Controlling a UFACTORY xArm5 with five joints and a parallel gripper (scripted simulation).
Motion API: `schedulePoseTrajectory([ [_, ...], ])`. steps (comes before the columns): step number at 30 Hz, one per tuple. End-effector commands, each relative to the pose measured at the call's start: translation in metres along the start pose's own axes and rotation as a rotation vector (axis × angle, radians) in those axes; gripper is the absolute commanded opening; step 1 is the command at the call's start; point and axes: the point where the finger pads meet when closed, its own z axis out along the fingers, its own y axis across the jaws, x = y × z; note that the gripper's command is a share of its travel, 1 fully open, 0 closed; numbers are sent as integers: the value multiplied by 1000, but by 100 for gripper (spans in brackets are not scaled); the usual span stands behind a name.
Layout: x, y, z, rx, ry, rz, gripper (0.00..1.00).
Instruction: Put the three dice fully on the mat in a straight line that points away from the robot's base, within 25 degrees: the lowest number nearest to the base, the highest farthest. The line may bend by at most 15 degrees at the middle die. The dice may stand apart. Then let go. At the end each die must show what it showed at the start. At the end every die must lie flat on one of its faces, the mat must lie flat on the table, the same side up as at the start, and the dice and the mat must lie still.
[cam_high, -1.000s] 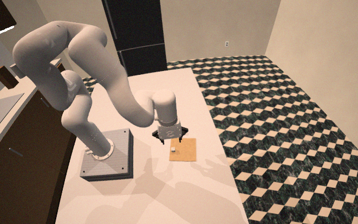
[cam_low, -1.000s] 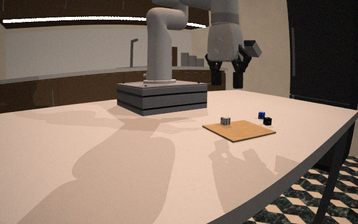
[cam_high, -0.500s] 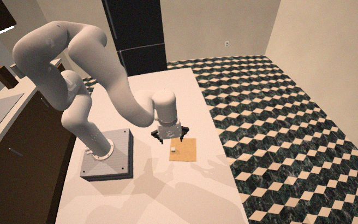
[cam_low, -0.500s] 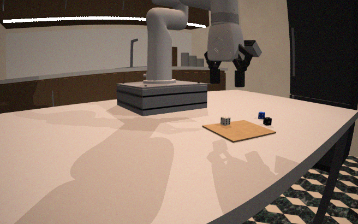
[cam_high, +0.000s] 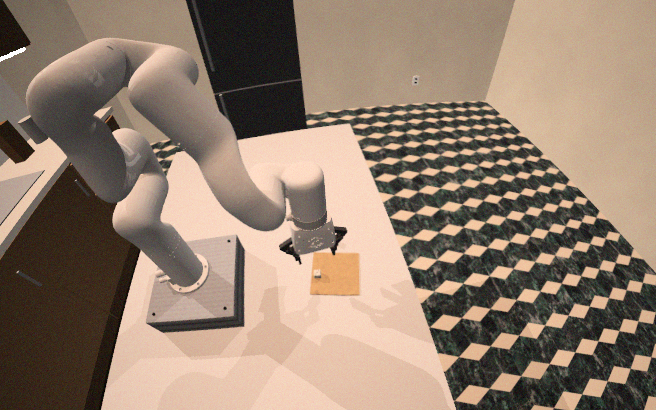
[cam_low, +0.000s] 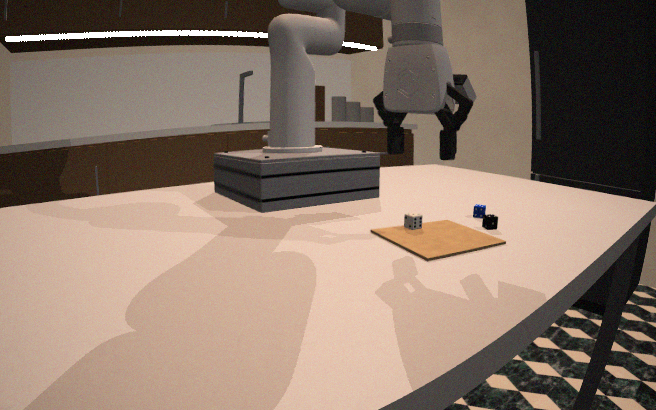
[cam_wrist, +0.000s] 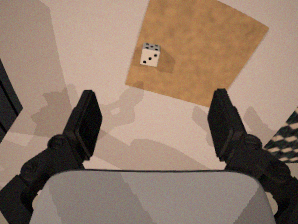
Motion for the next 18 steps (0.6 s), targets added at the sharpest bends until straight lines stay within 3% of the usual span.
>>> schedulePoseTrajectory([
  [1, 5, 7, 0, -3, -1, -174, 100],
  [18, 23, 25, 2, -2, -1, -710, 100],
])
